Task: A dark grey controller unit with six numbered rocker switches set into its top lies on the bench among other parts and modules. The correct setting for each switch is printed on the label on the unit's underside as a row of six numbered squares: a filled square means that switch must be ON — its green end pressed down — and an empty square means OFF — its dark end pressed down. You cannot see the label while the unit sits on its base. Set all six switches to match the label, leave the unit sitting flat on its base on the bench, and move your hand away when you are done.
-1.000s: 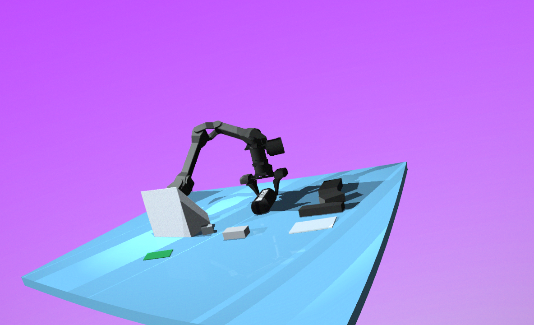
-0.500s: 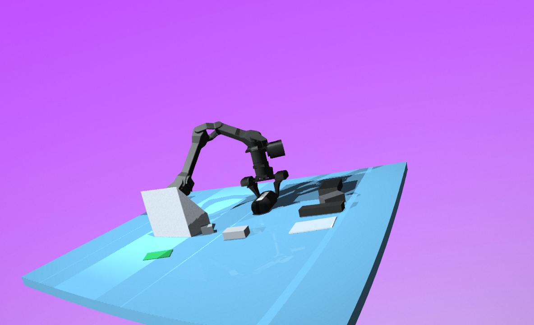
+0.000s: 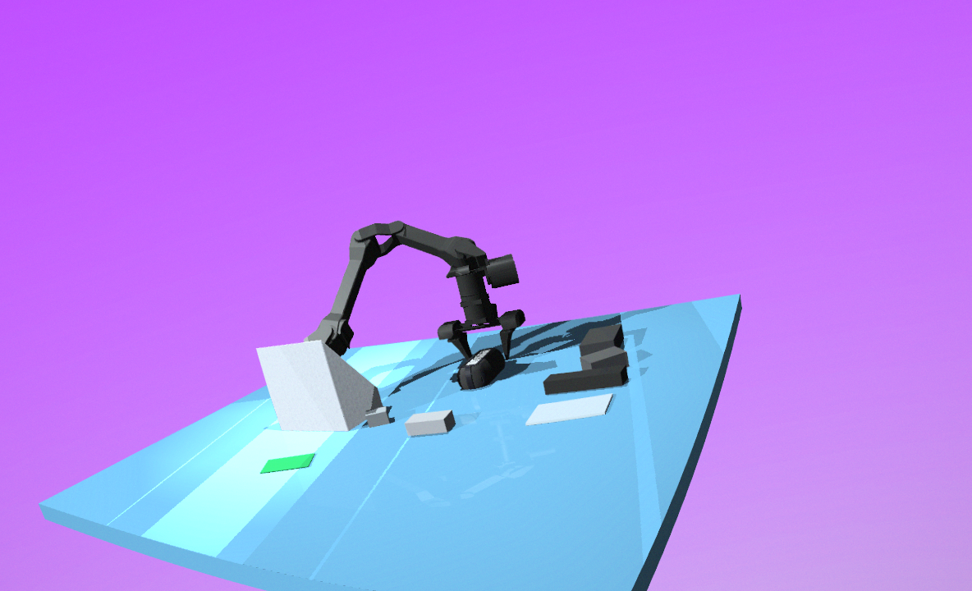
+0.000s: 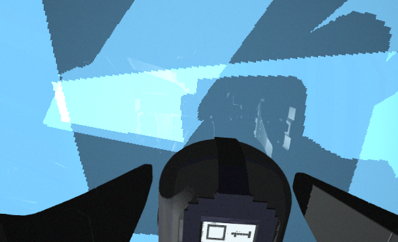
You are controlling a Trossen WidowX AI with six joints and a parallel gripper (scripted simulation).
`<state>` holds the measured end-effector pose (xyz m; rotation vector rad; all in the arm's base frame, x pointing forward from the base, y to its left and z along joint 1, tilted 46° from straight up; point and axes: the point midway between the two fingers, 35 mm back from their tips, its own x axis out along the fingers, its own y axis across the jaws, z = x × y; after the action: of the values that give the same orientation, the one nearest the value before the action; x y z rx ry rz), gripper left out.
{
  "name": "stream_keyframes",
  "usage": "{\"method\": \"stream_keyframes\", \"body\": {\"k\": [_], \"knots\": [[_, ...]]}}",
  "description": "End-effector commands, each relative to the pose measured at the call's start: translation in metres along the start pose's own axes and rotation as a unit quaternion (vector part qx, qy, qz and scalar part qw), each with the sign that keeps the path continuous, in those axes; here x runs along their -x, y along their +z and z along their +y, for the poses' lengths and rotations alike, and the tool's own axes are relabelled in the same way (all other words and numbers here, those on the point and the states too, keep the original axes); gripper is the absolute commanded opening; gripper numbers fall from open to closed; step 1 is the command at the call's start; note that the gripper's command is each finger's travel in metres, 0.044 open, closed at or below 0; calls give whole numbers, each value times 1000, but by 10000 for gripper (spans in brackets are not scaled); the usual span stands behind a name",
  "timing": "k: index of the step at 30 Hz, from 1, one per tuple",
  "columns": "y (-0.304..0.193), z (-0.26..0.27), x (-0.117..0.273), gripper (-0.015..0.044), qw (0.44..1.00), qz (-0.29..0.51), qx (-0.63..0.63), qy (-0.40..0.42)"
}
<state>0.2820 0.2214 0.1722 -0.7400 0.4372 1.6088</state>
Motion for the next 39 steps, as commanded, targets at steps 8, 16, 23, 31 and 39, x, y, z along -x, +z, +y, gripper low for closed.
{"method": "stream_keyframes", "body": {"k": [8,16,23,31,39], "knots": [[0,0,0,440,1000,0,0,0],[-60,2,40,440,1000,1,-1,1],[-60,2,40,440,1000,1,-1,1],[-60,2,40,440,1000,1,-1,1],[-62,6,46,309,996,6,-89,-14]]}}
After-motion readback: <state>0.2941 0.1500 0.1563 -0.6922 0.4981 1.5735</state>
